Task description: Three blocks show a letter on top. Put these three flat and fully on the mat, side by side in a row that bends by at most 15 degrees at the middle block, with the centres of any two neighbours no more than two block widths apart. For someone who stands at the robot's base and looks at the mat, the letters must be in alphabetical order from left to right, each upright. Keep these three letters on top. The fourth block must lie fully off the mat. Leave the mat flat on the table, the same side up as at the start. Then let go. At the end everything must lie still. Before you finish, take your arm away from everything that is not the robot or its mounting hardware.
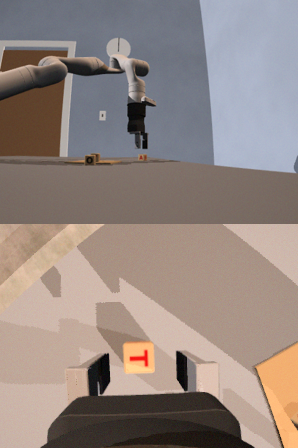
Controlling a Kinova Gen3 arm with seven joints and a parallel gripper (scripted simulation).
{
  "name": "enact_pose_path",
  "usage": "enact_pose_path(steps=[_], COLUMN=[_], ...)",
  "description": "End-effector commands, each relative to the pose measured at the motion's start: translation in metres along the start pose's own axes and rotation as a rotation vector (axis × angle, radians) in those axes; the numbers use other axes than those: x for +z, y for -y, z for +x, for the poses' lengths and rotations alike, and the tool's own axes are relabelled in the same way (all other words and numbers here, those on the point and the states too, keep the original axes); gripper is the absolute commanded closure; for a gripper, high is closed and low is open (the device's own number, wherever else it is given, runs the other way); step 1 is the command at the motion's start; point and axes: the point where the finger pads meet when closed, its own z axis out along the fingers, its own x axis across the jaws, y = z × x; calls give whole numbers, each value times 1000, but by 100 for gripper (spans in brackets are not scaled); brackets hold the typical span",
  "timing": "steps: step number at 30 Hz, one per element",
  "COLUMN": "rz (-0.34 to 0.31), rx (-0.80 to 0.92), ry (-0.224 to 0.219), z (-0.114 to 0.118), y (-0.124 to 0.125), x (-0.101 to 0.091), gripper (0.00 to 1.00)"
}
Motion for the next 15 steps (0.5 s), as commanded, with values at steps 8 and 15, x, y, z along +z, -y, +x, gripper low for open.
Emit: enact_pose_path(steps=[8,15], rz=[7,7], rx=[11,11], ry=[9,9], z=[1,1], y=[4,4], x=[7,12], gripper=[0,0])
